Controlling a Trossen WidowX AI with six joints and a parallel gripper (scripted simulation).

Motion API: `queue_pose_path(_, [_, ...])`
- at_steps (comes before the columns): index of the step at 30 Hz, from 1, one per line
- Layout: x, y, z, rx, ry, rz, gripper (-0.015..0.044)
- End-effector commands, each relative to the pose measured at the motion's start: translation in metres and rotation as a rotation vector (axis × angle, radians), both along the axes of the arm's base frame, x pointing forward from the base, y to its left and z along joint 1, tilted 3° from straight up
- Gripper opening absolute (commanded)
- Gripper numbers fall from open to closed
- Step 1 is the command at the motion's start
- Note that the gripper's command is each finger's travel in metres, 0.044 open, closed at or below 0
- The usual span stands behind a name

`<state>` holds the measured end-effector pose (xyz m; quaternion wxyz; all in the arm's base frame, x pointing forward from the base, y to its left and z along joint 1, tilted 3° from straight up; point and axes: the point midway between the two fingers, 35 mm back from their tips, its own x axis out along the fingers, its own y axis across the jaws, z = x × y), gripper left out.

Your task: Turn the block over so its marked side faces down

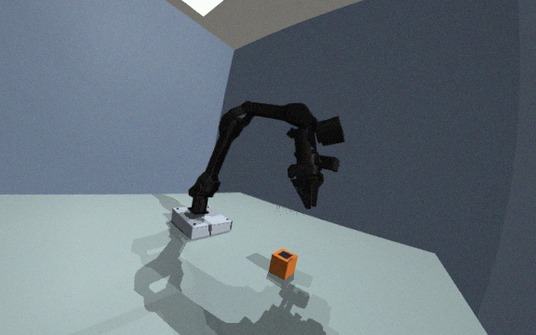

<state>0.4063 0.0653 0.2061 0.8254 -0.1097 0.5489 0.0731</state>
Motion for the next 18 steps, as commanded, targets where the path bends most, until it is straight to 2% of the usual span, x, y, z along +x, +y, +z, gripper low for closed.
queue_pose_path(1, [-0.012, -0.029, -0.052, 0.055, 0.223, -0.156, 0.044])
queue_pose_path(4, [-0.019, -0.04, -0.07, 0.079, 0.309, -0.222, 0.044])
queue_pose_path(10, [-0.017, -0.034, -0.072, 0.079, 0.309, -0.222, 0.044])
queue_pose_path(14, [-0.014, -0.033, -0.103, 0.079, 0.309, -0.222, 0.044])
queue_pose_path(18, [-0.014, -0.033, -0.104, 0.079, 0.309, -0.222, 0.044])
